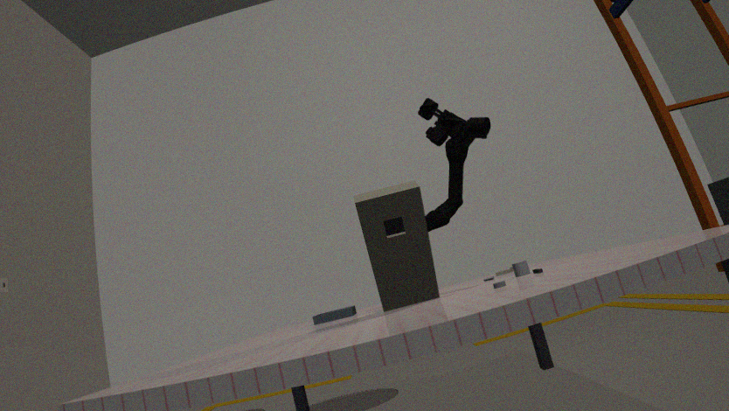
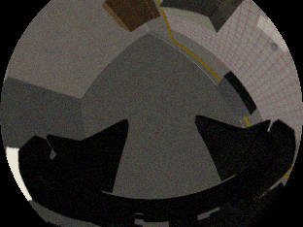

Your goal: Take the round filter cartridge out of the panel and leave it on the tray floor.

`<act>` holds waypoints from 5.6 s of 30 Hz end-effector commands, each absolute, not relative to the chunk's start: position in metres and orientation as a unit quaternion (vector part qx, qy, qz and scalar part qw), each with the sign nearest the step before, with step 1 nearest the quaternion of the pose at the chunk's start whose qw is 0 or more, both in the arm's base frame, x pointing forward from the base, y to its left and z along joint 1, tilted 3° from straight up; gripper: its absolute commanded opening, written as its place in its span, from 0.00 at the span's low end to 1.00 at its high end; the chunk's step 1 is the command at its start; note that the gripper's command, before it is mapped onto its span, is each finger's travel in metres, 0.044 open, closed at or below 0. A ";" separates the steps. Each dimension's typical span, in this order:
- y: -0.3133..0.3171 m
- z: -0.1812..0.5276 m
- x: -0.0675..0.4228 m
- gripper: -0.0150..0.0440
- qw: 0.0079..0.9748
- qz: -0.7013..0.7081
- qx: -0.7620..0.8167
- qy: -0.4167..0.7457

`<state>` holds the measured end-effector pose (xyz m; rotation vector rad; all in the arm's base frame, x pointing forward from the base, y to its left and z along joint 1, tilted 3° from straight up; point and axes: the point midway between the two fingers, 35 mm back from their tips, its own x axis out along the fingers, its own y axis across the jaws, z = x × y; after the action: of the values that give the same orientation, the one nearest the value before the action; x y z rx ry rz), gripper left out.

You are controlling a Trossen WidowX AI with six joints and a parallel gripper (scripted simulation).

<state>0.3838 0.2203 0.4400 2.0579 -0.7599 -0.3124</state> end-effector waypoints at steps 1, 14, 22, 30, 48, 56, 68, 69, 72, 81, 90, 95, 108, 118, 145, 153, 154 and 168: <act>0.220 0.442 0.383 0.89 0.440 -0.121 0.835 -0.308; 0.234 0.553 0.228 0.41 0.028 0.173 0.971 -0.164; 0.171 0.600 0.128 0.41 -0.335 0.280 0.900 -0.004; 0.061 0.602 0.090 0.41 -0.678 0.275 0.671 0.119; -0.063 0.432 0.220 0.41 -0.996 0.091 -0.019 0.016; -0.023 0.303 0.270 0.41 -0.955 0.072 -0.238 -0.162; 0.011 0.230 0.271 0.41 -0.911 0.096 -0.303 -0.261; 0.011 0.230 0.271 0.41 -0.911 0.096 -0.303 -0.261; 0.011 0.230 0.271 0.41 -0.911 0.096 -0.303 -0.261; 0.011 0.226 0.279 0.41 -0.911 0.096 -0.304 -0.260; 0.011 0.219 0.292 0.41 -0.912 0.096 -0.304 -0.260; 0.010 0.215 0.299 0.41 -0.912 0.096 -0.304 -0.260; 0.010 0.203 0.316 0.41 -0.912 0.096 -0.304 -0.259; 0.010 0.199 0.318 0.41 -0.912 0.096 -0.304 -0.259; 0.010 0.202 0.320 0.41 -0.912 0.096 -0.304 -0.259; 0.010 0.203 0.320 0.41 -0.912 0.096 -0.304 -0.259; 0.010 0.203 0.320 0.41 -0.912 0.096 -0.304 -0.259; 0.010 0.201 0.322 0.41 -0.912 0.096 -0.304 -0.259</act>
<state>0.3216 0.0094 0.1997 0.6290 0.5367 -0.2042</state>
